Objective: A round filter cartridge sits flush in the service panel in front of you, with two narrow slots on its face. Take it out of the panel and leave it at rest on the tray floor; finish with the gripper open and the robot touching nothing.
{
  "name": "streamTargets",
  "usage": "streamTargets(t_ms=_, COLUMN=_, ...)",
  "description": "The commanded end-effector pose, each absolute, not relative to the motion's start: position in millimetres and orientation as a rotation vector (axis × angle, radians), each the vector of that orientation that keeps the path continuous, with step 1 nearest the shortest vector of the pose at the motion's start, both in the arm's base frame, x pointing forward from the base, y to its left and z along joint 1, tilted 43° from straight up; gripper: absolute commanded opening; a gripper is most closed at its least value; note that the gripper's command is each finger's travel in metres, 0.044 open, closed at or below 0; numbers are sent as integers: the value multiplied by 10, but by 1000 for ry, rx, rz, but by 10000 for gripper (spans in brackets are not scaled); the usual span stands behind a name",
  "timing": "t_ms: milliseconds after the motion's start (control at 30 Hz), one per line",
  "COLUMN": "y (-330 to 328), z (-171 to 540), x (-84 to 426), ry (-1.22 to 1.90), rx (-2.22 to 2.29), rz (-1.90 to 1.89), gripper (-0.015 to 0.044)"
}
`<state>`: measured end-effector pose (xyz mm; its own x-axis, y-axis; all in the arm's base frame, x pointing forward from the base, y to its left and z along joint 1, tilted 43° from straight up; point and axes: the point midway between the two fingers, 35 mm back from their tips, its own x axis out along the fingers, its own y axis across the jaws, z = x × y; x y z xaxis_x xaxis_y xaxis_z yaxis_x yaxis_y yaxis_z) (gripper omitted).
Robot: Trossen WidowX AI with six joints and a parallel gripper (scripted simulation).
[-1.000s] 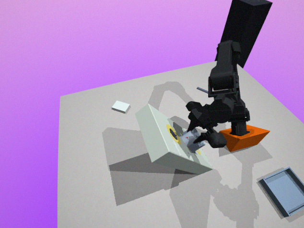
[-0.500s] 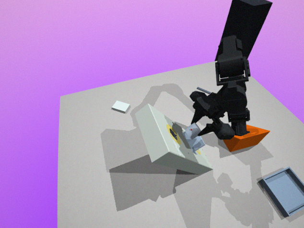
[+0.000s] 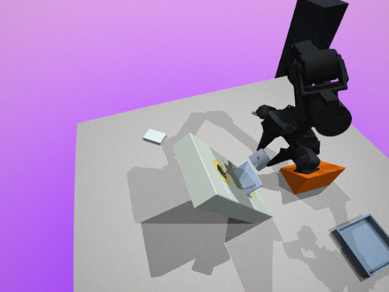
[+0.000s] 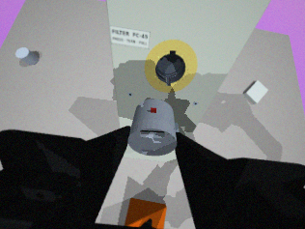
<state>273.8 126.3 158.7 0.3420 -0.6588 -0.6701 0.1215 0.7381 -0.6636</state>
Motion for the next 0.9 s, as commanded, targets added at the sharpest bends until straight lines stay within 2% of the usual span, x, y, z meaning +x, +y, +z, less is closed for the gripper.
streamTargets(t_ms=0, y=1423, z=1440, x=2775, ry=1116, rx=-561, rz=-540, gripper=0)
streamTargets(t_ms=433, y=1710, z=1053, x=2808, ry=1135, rx=-580, rz=-521, gripper=0)
streamTargets(t_ms=867, y=2383, z=436, x=2328, ry=1362, rx=-805, rz=-16, gripper=0)
